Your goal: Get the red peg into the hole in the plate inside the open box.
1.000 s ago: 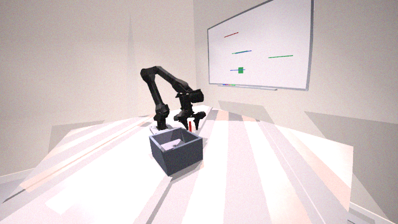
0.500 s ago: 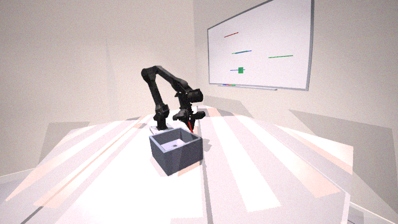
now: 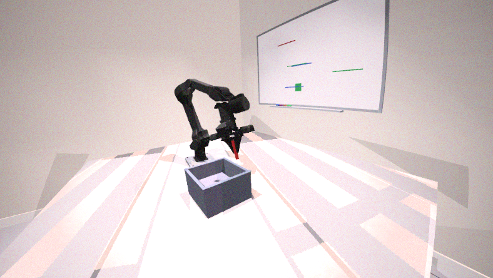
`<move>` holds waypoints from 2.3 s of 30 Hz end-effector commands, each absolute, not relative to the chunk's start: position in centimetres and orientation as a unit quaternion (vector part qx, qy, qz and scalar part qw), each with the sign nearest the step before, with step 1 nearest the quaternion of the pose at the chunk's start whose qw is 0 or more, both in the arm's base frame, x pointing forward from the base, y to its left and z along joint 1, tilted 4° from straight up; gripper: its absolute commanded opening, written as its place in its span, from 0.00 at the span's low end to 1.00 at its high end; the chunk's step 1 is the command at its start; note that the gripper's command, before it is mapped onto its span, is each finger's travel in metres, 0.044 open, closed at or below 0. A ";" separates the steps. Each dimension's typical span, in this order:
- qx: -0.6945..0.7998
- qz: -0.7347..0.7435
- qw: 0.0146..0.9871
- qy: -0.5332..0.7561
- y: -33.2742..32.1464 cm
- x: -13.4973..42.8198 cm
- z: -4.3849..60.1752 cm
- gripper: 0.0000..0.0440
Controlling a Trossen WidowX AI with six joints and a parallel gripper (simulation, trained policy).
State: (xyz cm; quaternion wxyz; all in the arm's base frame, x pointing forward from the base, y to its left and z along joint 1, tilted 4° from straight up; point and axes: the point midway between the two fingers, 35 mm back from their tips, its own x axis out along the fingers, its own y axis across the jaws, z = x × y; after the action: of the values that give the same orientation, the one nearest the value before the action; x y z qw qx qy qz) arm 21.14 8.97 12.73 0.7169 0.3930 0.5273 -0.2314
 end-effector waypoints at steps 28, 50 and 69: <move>0.405 -0.308 0.743 0.434 -0.6 28.6 16.3 0.00; 0.408 -0.333 0.714 0.461 -3.5 31.2 12.7 0.02; 0.359 -0.334 0.712 0.503 -4.9 33.1 11.7 0.36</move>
State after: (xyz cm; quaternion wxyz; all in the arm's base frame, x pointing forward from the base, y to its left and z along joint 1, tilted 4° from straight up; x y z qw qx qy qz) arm 32.68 -4.69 11.39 0.7091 0.3645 0.5015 -0.3358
